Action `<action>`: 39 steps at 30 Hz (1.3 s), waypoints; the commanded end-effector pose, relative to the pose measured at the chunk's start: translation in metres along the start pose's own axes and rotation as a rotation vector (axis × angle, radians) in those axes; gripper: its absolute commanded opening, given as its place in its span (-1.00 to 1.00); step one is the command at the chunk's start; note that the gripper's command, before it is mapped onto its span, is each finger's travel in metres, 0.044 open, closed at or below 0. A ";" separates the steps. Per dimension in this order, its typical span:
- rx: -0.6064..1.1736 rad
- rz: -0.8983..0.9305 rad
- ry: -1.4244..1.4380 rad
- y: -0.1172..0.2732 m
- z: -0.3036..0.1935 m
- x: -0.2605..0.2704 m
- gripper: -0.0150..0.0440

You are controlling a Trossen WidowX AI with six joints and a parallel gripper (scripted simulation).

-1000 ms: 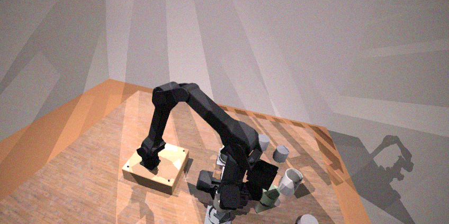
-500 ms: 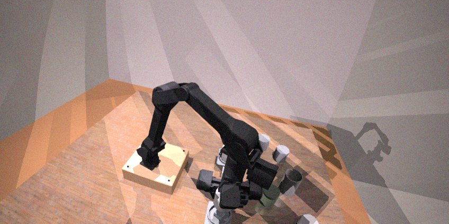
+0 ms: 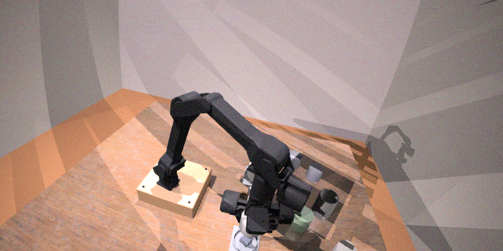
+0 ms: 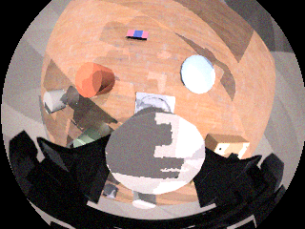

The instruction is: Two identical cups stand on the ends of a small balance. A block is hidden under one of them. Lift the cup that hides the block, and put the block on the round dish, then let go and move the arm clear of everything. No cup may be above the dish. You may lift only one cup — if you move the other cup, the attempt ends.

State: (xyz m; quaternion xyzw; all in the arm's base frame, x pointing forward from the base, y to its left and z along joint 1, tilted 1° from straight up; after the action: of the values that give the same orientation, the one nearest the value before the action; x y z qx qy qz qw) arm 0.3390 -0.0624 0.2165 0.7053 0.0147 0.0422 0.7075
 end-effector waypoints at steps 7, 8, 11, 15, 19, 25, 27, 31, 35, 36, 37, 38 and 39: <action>0.000 0.001 0.000 0.000 0.000 0.000 -0.49; 0.000 0.001 0.000 0.000 0.000 0.000 -0.49; 0.000 0.001 0.000 0.000 0.000 0.000 -0.49; 0.000 0.001 0.000 0.000 0.000 0.000 -0.49; 0.000 0.001 0.000 0.000 0.000 0.000 -0.49; 0.000 0.001 0.000 0.000 0.000 0.000 -0.49; 0.000 0.001 0.000 0.000 0.001 0.000 -0.49; -0.003 0.001 0.000 -0.006 0.024 -0.011 -0.49; -0.006 0.001 0.000 -0.012 0.050 -0.025 -0.49; -0.007 0.001 -0.001 -0.014 0.057 -0.030 -0.49; -0.008 0.001 -0.001 -0.015 0.063 -0.034 -0.49; -0.008 0.001 -0.001 -0.017 0.069 -0.038 -0.49; -0.009 0.000 -0.001 -0.018 0.075 -0.043 -0.49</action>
State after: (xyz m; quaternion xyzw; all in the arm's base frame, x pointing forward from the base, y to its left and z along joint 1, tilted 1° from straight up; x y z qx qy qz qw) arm 0.3143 -0.1237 0.1978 0.7040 0.0174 0.0367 0.7090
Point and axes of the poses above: the point midway between the two fingers, 35 mm back from their tips, its own y axis back along the fingers, its own x axis across the jaws, z = x × y, the point moved 9 cm from there along y, back along the fingers, and after that the axes turned 10 degrees about -y, right-handed, at the moved point
